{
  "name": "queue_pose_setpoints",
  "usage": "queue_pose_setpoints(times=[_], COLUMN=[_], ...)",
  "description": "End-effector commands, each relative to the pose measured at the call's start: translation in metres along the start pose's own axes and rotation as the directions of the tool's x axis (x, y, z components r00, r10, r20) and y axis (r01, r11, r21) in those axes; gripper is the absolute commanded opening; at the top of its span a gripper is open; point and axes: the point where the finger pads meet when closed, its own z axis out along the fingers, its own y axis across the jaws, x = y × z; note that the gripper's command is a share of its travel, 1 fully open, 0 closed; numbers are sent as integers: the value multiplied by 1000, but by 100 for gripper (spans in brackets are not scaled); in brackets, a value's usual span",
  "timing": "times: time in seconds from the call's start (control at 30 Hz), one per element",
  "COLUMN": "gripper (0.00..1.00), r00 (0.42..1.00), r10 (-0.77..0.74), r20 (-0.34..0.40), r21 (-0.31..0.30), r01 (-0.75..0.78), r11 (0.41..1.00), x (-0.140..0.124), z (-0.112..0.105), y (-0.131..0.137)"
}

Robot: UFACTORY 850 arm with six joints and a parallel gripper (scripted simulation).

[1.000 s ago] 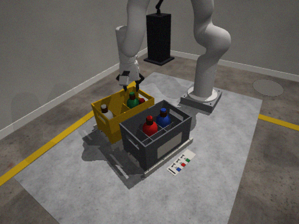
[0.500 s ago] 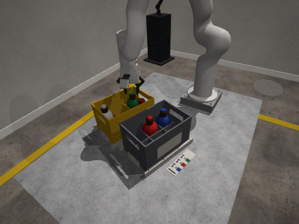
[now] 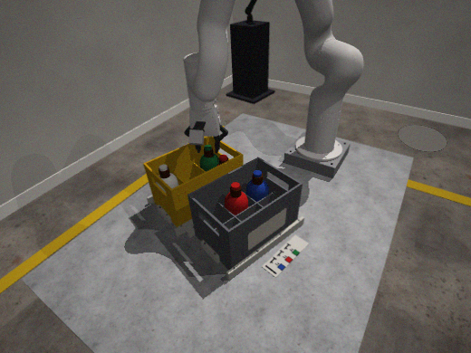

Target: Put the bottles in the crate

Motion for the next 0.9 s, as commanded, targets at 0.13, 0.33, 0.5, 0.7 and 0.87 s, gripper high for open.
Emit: queue_pose_setpoints(times=[0.13,0.33,0.5,0.7,0.87], gripper=[65,65,65,0,0], r00=[1000,1000,1000,1000,1000], r10=[0,0,0,0,0], r20=[-1,-1,-1,-1,-1], r21=[-2,-2,-2,-2,-2], r01=[0,0,0,0,0], r11=[1000,1000,1000,1000,1000], x=[0,0,0,0,0], z=[7,8,8,4,4], y=[1,1,1,1,1])
